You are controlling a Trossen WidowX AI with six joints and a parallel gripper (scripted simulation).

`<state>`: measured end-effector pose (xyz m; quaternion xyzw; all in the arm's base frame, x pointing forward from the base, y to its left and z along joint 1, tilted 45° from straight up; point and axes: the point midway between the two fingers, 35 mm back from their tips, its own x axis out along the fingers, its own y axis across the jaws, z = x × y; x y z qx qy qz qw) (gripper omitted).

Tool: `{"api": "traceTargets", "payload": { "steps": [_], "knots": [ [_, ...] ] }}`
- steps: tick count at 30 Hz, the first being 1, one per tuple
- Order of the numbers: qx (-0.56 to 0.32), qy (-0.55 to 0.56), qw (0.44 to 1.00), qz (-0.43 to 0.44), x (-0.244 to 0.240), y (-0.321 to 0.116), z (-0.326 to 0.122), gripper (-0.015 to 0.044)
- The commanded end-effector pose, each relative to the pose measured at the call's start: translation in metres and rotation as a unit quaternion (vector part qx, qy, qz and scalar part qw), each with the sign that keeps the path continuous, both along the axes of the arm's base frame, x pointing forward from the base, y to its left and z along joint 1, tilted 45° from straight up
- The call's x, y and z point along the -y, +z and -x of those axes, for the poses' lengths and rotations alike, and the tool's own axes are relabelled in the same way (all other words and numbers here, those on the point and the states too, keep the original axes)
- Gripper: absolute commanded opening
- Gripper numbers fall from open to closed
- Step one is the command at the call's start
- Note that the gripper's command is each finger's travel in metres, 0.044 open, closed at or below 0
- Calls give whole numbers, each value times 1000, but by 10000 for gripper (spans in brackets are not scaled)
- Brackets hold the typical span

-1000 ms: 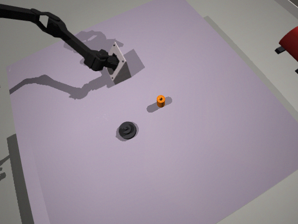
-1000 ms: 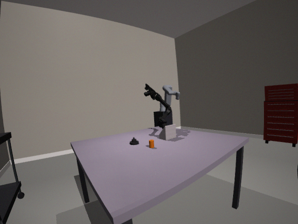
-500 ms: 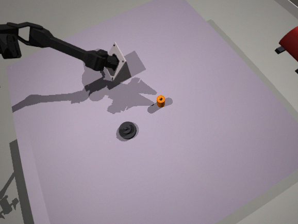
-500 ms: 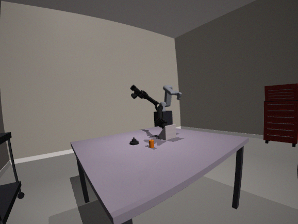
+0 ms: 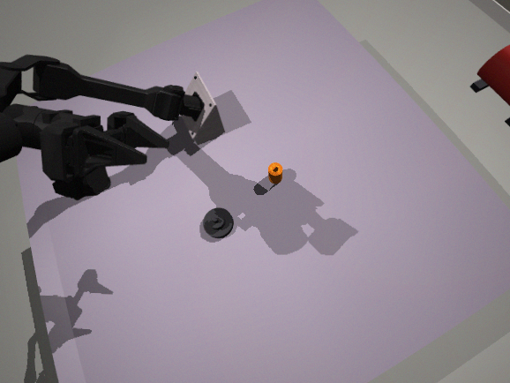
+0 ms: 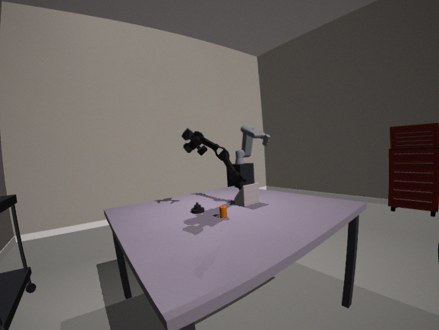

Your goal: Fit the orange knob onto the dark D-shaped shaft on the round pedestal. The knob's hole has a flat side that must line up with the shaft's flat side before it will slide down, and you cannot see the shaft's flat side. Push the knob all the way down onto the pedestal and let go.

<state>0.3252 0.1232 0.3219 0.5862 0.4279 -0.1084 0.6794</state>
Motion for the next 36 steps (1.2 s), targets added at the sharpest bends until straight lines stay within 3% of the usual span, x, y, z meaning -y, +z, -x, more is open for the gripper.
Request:
{"api": "traceTargets", "payload": {
  "steps": [1, 6, 11, 16, 23, 36],
  "knots": [
    [-75, 11, 995, 69, -6, -61, -14, 440],
    [-130, 32, 981, 140, -9, -111, -21, 440],
    [-217, 105, 924, 296, -8, -198, -20, 440],
    [-296, 203, 822, 442, 1, -275, -3, 440],
    [-374, 343, 629, 589, 23, -349, 29, 440],
    [-376, 346, 623, 593, 48, -378, 28, 440]
  ]
}}
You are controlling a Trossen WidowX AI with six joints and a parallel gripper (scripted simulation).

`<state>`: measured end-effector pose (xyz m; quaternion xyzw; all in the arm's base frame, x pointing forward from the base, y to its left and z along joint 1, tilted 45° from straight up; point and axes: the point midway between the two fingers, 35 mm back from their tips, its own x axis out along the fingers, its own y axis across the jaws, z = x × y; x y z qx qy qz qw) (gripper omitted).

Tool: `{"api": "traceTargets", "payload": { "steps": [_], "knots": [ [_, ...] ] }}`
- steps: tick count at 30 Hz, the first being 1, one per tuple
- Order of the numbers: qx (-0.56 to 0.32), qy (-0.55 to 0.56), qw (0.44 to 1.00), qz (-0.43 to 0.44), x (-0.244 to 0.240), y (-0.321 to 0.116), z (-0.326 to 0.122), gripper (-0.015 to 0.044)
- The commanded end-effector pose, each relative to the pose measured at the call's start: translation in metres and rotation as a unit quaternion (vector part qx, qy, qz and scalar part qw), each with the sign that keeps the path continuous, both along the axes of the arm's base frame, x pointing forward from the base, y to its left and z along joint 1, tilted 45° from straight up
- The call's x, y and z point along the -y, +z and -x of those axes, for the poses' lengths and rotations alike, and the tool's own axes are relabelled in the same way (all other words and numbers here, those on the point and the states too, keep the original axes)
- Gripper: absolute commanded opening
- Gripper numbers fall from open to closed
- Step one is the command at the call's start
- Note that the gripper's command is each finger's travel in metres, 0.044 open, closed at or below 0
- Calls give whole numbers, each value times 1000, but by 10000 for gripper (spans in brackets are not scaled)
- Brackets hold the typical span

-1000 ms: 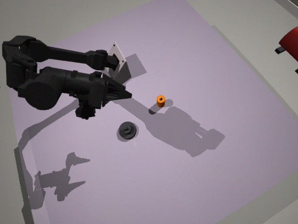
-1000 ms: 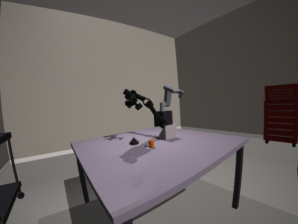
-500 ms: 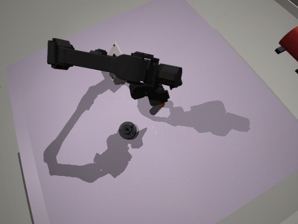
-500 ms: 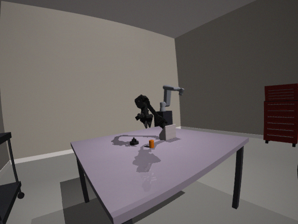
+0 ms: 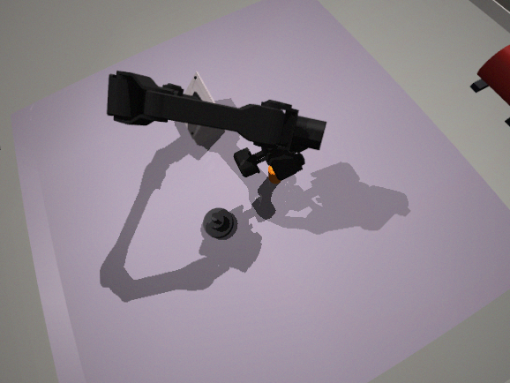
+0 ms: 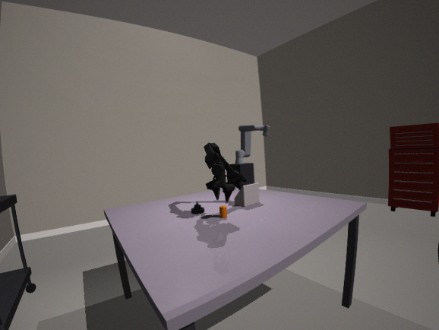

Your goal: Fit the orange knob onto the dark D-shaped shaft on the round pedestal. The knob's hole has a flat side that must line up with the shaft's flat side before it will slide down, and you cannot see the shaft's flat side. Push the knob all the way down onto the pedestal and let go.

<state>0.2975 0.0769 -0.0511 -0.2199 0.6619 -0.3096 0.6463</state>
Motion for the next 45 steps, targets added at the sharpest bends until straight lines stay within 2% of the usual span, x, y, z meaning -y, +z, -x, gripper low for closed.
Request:
{"api": "traceTargets", "payload": {
  "steps": [1, 45],
  "knots": [
    [-1, 7, 1000, 2, 4, -7, 0, 440],
    [0, 7, 1000, 4, 55, -61, 5, 440]
  ]
}}
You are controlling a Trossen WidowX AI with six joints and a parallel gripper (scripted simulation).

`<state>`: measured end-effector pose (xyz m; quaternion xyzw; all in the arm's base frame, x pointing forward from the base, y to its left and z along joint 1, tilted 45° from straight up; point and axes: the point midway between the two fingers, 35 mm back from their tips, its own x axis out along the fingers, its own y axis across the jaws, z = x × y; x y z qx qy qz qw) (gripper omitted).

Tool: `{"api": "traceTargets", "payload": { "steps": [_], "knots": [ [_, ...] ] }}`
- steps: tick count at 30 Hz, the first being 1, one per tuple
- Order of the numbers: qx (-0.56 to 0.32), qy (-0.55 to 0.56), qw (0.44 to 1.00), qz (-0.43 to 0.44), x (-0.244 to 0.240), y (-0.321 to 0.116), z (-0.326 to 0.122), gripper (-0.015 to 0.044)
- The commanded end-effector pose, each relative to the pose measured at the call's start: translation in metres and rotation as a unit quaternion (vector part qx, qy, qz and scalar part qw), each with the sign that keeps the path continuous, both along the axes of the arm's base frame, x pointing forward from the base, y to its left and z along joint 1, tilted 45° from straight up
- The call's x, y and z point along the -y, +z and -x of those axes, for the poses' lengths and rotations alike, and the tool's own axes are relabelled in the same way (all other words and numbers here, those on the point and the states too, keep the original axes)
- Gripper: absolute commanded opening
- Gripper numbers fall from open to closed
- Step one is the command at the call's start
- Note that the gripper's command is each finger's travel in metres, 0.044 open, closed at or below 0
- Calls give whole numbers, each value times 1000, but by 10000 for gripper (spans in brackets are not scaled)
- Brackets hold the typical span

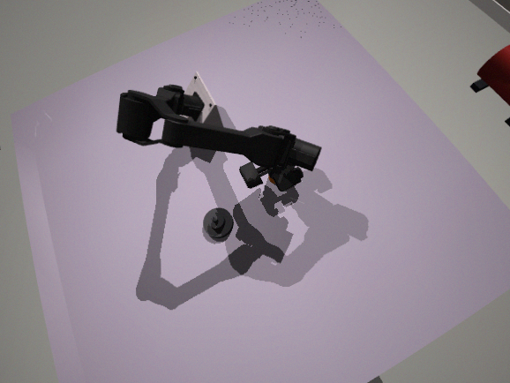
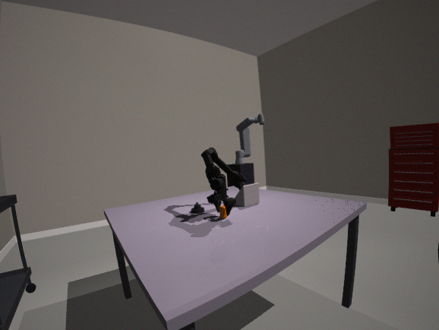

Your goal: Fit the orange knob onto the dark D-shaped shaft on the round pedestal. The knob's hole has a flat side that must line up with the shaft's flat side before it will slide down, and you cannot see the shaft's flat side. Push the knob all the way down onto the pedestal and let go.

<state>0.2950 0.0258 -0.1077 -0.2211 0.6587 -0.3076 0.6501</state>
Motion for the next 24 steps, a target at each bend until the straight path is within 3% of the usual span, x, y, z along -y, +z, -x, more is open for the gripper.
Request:
{"api": "traceTargets", "payload": {
  "steps": [1, 4, 14, 19, 24],
  "knots": [
    [-4, 3, 1000, 4, 5, -5, 2, 440],
    [-4, 3, 1000, 4, 6, -7, 3, 440],
    [-4, 3, 1000, 4, 6, -7, 3, 177],
    [-4, 3, 1000, 4, 6, -7, 3, 144],
    [-4, 3, 1000, 3, -5, 3, -2, 13]
  ]
}}
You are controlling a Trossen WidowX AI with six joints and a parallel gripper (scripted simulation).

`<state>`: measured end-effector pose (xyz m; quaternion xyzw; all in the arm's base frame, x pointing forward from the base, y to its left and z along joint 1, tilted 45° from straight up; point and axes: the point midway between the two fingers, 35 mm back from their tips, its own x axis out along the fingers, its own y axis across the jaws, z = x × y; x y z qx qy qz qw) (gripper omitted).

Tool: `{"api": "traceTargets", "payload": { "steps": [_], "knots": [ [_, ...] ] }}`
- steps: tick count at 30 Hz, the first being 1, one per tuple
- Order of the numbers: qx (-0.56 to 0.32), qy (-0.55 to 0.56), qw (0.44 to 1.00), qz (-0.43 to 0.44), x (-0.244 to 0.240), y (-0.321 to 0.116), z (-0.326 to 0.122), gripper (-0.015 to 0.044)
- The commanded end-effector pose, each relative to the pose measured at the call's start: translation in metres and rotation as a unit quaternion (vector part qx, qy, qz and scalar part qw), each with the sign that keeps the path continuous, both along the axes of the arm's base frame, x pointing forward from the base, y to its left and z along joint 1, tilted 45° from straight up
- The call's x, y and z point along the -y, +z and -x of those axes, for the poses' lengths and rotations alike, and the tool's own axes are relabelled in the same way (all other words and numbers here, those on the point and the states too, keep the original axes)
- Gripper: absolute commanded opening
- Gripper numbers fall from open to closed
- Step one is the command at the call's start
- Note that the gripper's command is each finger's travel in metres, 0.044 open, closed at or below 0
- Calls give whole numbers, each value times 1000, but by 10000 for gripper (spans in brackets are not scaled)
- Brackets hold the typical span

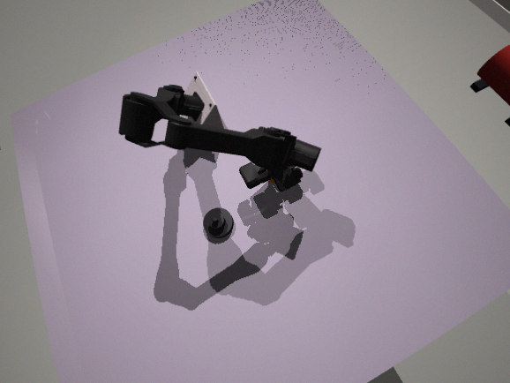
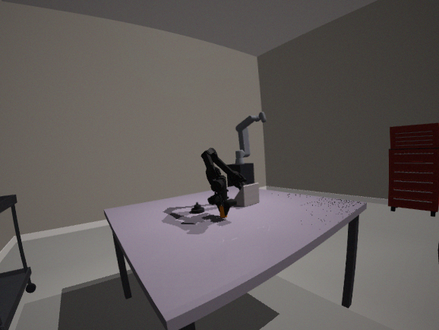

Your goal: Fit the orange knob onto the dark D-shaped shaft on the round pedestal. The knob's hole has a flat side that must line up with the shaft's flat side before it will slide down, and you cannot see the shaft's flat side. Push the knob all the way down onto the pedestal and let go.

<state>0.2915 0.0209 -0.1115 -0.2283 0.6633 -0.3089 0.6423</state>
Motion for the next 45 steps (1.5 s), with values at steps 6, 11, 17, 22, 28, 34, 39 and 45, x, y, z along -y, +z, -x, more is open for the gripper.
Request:
{"api": "traceTargets", "payload": {
  "steps": [6, 11, 17, 22, 28, 34, 39, 45],
  "knots": [
    [6, 3, 1000, -6, -39, 32, -12, 0],
    [6, 3, 1000, -6, -63, 57, -13, 0],
    [5, 3, 1000, -5, -91, 89, -11, 0],
    [5, 2, 1000, -4, -97, 97, -9, 0],
    [7, 3, 1000, -8, -87, 103, -16, 0],
    [9, 3, 1000, -12, -72, 112, -23, 0],
    [9, 4, 1000, -15, -59, 120, -29, 0],
    [9, 5, 1000, -17, -44, 129, -34, 0]
  ]
}}
